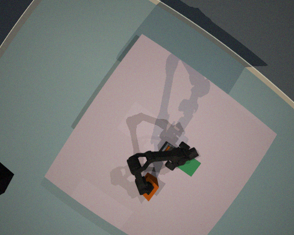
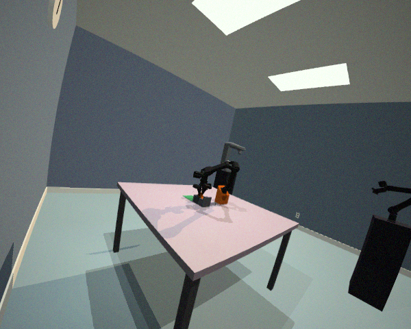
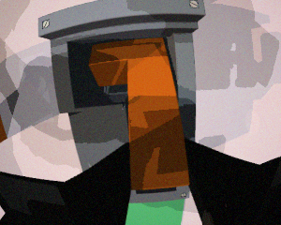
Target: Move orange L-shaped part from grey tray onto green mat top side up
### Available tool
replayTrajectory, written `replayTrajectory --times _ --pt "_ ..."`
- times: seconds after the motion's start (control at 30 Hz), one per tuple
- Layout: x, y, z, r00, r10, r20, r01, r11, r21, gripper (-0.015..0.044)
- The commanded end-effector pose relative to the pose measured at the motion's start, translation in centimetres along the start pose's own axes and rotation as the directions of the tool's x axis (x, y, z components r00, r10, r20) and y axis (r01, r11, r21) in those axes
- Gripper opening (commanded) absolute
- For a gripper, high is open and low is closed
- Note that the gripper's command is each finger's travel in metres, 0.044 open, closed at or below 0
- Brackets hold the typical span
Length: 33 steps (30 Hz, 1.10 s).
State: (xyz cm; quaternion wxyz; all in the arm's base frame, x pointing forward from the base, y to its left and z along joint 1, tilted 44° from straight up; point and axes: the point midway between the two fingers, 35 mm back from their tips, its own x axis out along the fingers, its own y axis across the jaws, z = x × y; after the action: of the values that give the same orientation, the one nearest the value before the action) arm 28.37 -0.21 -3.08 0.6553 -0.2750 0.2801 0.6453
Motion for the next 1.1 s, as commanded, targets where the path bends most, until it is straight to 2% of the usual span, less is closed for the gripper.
replayTrajectory --times 0.0,1.07 --pt "-0.7 0.0 0.0 1.000 -0.001 -0.002 0.001 1.000 -0.005 0.0000" --pt "-5.8 0.0 -0.1 1.000 0.001 -0.002 -0.001 1.000 -0.001 0.0000"
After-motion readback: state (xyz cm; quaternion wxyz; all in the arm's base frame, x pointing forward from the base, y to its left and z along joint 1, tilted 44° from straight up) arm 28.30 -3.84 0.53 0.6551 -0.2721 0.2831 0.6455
